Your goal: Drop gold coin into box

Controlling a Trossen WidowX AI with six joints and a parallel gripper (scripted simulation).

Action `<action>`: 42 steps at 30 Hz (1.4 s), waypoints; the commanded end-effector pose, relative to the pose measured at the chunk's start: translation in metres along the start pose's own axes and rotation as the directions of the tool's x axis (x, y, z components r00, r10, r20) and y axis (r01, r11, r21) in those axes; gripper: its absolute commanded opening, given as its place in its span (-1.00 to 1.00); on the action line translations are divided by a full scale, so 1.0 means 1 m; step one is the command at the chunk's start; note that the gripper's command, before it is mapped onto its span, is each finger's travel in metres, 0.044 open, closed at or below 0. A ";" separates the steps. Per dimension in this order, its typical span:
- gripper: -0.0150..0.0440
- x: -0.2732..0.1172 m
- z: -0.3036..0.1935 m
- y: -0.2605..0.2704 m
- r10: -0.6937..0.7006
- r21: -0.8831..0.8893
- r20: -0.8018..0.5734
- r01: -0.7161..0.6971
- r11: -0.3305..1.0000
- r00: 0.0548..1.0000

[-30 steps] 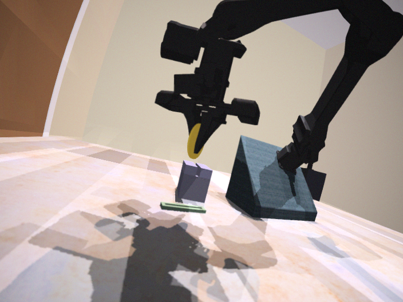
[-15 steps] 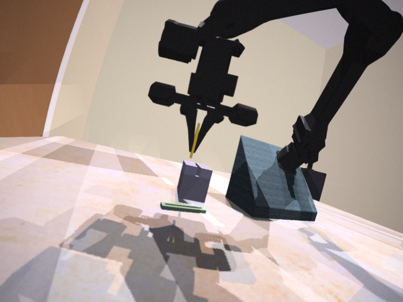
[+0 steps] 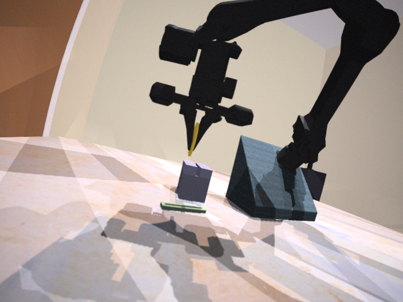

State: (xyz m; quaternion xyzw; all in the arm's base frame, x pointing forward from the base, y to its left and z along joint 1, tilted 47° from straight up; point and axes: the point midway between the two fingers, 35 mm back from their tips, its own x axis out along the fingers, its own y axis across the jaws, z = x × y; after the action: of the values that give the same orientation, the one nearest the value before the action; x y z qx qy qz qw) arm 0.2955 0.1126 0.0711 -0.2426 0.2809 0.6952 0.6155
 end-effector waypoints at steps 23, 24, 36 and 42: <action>-0.49 0.000 -0.068 0.017 0.003 0.005 -0.011 -0.003 1.000 1.000; -0.49 0.000 -0.070 0.018 0.003 0.005 -0.010 -0.003 1.000 1.000; -0.49 0.001 -0.097 0.030 0.005 0.004 -0.005 -0.005 1.000 1.000; -0.49 0.001 -0.100 0.031 0.004 0.004 -0.002 -0.004 1.000 1.000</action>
State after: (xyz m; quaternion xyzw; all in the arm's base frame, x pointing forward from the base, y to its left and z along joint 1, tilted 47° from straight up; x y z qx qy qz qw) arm 0.2643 0.0420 0.0021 -0.2403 0.2840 0.6949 0.6154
